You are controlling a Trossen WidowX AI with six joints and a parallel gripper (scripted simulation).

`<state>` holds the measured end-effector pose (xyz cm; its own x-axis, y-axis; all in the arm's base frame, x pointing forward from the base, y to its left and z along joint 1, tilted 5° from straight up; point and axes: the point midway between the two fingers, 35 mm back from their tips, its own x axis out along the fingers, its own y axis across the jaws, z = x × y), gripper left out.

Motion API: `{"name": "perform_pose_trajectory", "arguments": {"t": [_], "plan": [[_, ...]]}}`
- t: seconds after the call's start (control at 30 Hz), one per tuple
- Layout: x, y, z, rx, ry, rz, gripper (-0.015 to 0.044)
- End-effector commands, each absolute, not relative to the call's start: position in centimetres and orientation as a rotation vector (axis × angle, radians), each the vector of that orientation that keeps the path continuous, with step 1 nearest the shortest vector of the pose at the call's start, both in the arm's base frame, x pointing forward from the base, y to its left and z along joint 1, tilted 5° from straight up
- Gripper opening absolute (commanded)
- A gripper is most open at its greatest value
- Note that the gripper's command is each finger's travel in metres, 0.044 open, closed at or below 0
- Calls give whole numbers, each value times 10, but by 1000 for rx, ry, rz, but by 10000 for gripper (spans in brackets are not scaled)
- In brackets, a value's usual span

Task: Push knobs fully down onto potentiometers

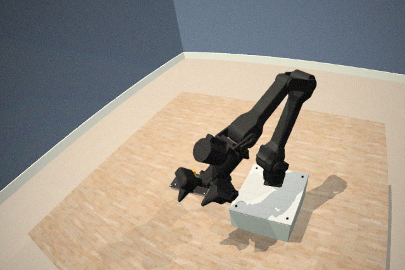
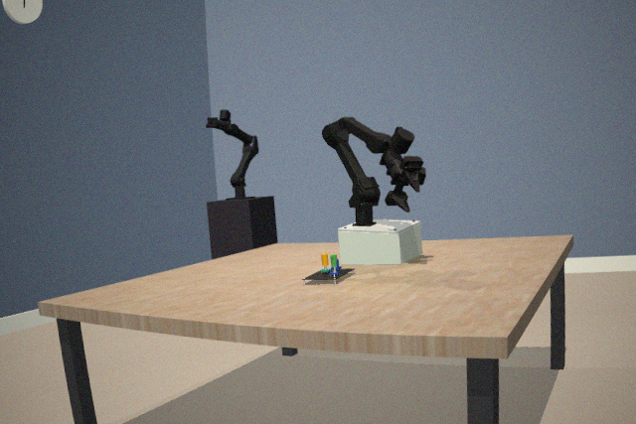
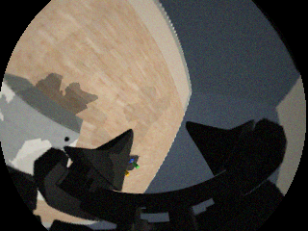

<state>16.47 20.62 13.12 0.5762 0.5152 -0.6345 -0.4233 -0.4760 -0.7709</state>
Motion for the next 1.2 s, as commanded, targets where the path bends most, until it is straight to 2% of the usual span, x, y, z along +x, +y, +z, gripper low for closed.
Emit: {"name": "perform_pose_trajectory", "arguments": {"t": [0.0, 0.47, 0.83, 1.17], "plan": [[166, 206, 131, -1753, -74, 1106, 374], [243, 155, 111, -2075, 204, 1275, 6], [302, 81, 87, -2166, 340, 1581, 0], [330, -6, 57, -2077, 265, 1931, 0]]}}
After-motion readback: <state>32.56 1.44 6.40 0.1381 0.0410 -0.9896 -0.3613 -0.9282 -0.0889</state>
